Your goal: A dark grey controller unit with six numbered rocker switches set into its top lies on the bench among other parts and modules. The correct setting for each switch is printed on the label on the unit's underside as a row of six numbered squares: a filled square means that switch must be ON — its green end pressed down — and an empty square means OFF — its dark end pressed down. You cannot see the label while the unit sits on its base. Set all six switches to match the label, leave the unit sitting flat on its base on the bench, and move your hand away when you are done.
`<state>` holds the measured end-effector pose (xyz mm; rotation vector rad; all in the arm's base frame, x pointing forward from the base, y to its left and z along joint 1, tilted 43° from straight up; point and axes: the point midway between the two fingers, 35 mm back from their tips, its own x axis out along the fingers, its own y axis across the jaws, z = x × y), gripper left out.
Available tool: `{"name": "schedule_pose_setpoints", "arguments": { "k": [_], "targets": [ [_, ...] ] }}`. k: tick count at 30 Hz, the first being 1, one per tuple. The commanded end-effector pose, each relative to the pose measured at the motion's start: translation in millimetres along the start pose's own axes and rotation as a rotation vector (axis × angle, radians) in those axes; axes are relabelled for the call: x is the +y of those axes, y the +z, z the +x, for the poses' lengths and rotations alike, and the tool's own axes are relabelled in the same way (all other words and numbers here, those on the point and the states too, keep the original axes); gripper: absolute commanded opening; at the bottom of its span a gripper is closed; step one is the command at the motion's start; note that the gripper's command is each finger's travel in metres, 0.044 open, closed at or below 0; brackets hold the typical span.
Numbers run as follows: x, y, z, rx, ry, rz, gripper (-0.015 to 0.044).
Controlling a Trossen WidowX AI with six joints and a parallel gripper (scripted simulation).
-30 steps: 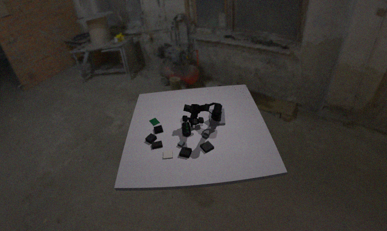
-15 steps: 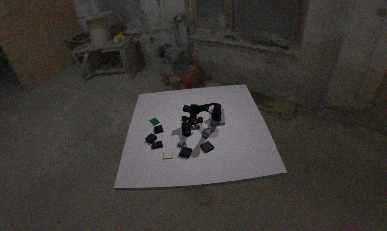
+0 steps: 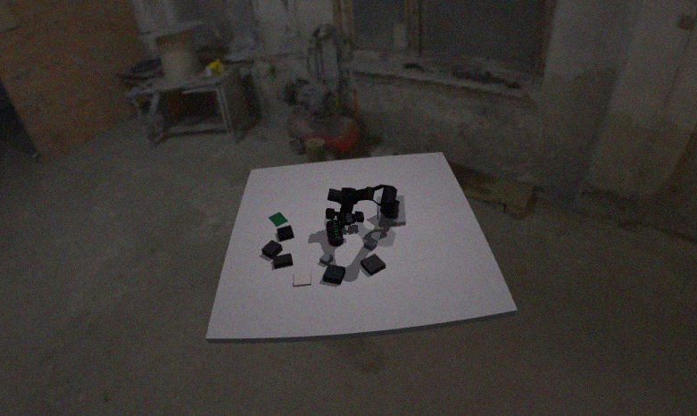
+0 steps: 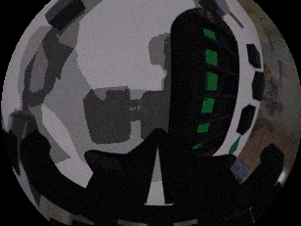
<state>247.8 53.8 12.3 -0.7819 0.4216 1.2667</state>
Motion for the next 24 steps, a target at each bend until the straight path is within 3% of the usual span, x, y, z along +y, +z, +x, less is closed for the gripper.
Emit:
{"name": "schedule_pose_setpoints", "arguments": {
  "k": [1,24],
  "targets": [
    [-9.4,1.0,1.5,0.001,-0.006,-0.01,0.0],
    [-38.8,1.6,10.2,0.0,-0.007,-0.011,0.0]
  ]
}}
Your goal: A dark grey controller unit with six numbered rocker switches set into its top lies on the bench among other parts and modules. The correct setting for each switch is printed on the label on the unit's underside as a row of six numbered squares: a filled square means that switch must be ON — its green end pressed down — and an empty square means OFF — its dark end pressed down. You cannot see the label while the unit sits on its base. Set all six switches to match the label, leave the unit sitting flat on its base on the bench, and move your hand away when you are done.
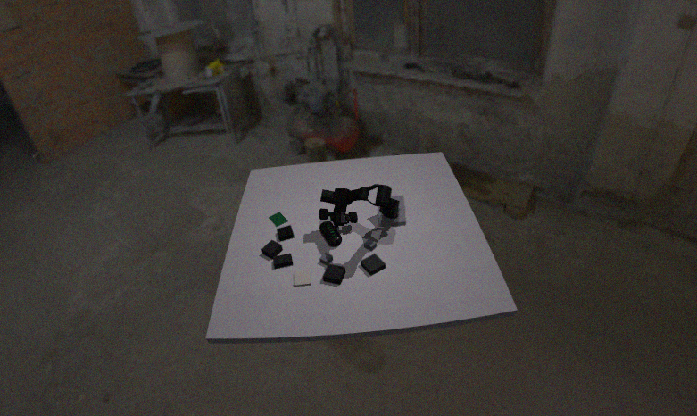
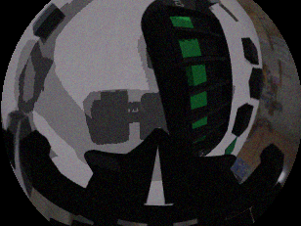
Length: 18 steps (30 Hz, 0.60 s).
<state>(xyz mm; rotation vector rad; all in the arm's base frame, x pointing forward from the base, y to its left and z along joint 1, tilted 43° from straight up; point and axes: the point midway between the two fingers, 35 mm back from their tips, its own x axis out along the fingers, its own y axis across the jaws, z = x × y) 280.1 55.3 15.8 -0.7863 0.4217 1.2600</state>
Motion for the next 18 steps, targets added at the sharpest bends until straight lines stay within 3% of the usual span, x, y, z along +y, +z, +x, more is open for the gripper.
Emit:
{"name": "schedule_pose_setpoints", "arguments": {
  "k": [1,18],
  "targets": [
    [-8.4,2.5,3.2,-0.004,-0.002,-0.01,0.0],
    [-17.8,3.0,6.7,-0.005,-0.002,-0.011,0.0]
  ]
}}
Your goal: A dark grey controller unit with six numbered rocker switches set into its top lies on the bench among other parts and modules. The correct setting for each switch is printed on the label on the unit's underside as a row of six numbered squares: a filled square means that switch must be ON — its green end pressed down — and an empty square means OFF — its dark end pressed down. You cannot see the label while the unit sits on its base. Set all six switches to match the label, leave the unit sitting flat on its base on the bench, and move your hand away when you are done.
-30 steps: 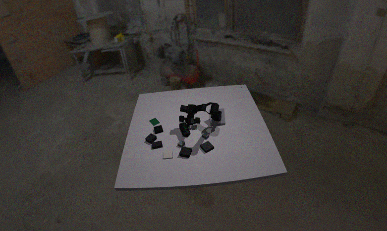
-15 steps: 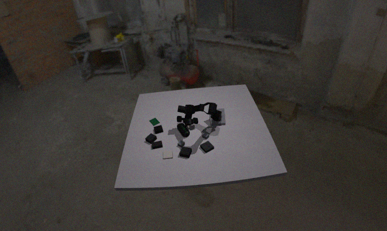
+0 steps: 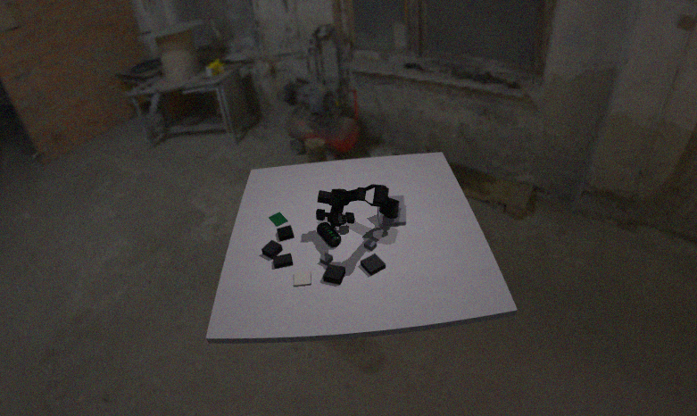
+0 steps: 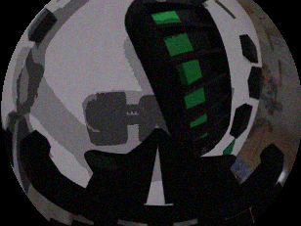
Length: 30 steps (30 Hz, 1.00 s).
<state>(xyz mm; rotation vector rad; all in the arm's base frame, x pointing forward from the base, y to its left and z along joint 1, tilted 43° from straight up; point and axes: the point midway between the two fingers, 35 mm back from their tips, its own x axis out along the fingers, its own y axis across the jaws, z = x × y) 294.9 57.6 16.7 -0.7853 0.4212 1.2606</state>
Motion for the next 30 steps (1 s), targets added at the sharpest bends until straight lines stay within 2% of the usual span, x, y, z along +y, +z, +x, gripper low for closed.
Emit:
{"name": "schedule_pose_setpoints", "arguments": {
  "k": [1,13,21,27,30],
  "targets": [
    [-3.6,2.6,1.6,-0.004,-0.003,-0.011,0.0],
    [-3.6,2.6,1.6,-0.004,-0.003,-0.011,0.0],
    [46.9,0.5,-67.9,0.0,0.002,-0.008,0.0],
    [48.3,0.9,-69.4,0.0,0.002,-0.008,0.0],
    [34.8,-0.8,-67.3,-0.028,0.006,-0.102,0.0]
  ]
}}
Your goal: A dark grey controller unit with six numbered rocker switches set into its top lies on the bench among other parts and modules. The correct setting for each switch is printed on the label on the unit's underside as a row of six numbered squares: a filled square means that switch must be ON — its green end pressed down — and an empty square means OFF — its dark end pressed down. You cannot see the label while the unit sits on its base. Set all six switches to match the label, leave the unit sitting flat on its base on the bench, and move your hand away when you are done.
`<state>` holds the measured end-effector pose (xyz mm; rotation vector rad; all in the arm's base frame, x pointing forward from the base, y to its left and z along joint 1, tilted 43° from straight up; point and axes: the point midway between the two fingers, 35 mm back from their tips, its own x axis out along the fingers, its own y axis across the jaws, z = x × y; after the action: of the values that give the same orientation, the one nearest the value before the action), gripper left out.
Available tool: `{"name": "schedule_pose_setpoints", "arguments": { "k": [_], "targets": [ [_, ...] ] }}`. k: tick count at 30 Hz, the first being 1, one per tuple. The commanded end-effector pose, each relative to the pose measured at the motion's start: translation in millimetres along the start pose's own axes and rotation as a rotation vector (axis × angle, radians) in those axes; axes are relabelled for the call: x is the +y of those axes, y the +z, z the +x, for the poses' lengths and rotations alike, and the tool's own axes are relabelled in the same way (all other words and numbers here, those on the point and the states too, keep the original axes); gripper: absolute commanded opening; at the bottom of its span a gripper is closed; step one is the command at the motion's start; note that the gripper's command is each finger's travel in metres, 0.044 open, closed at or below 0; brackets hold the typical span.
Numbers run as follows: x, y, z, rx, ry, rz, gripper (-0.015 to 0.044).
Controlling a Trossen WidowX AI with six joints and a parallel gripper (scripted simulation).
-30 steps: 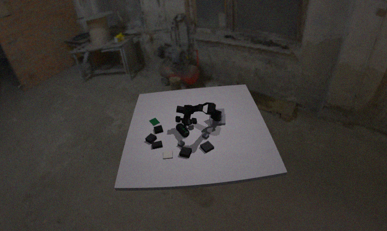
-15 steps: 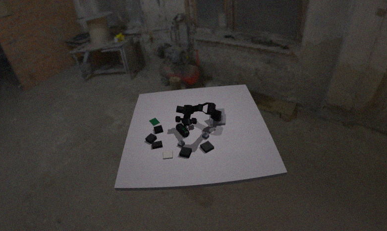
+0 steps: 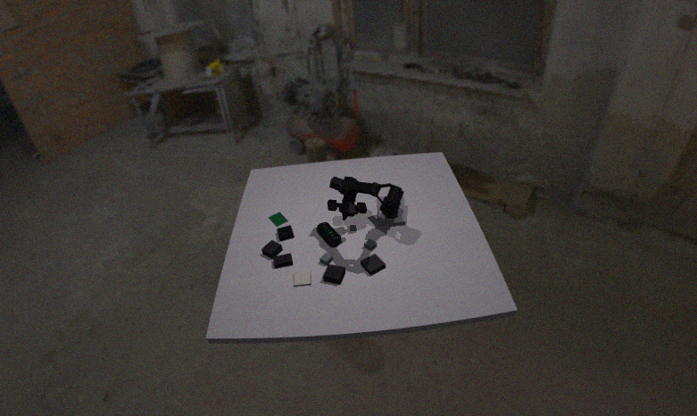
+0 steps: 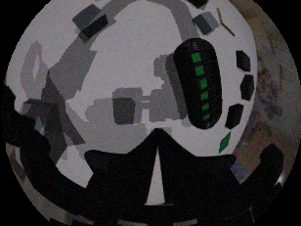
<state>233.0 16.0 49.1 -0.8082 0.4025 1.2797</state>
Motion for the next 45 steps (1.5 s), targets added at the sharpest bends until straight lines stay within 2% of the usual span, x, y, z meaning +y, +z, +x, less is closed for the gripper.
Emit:
{"name": "schedule_pose_setpoints", "arguments": {
  "k": [1,7,15,45],
  "targets": [
    [-19.5,-2.7,2.1,-0.042,-0.002,-0.134,0.0],
    [-57.5,-13.6,15.8,-0.126,-0.011,-0.416,0.0],
    [-57.3,-13.7,16.9,-0.126,-0.011,-0.416,0.0],
    [-43.9,-13.4,63.2,-0.127,-0.012,-0.416,0.0]
  ]
}}
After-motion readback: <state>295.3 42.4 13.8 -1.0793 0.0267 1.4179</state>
